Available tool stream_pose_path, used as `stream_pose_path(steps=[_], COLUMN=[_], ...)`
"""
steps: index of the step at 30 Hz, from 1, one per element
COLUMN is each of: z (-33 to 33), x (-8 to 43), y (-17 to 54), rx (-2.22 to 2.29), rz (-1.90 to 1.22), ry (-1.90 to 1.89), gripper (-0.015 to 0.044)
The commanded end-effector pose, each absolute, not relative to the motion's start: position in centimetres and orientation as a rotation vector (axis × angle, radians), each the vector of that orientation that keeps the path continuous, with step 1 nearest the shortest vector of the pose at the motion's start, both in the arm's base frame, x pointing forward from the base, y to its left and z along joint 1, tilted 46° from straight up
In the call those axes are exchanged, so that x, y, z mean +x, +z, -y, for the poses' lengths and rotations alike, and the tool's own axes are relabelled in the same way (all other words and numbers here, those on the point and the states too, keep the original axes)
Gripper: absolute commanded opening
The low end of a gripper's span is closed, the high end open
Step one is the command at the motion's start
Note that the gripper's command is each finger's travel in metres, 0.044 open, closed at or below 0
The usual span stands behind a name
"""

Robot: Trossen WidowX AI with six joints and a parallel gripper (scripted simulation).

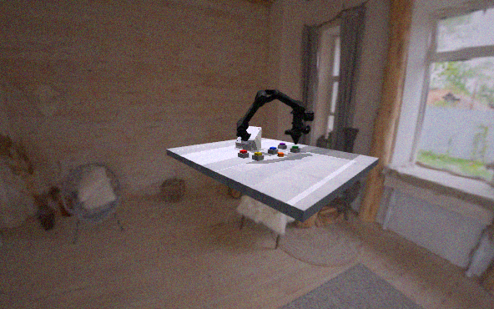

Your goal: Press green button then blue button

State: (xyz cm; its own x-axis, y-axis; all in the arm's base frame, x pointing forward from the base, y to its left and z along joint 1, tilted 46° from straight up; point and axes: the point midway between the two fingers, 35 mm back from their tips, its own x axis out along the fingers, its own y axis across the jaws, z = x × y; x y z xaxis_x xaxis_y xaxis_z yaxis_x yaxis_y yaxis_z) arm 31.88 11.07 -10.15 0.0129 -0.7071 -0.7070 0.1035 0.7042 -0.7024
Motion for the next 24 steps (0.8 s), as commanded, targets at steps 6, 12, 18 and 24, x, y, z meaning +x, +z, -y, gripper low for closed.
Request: stream_pose_path(steps=[6,12,18,24], z=[-9.85,-9.56,-9.56,-9.56], x=[31.76,31.75,31.75,31.75], y=[-11.13,-11.40,-11.40,-11.40], rx=[-0.547,-0.548,-0.548,-0.548], rz=[-1.431,-1.431,-1.431,-1.431], ry=[-0.683,-0.684,-0.684,-0.684], gripper=[0.0020,0.0020,0.0020,0.0020])
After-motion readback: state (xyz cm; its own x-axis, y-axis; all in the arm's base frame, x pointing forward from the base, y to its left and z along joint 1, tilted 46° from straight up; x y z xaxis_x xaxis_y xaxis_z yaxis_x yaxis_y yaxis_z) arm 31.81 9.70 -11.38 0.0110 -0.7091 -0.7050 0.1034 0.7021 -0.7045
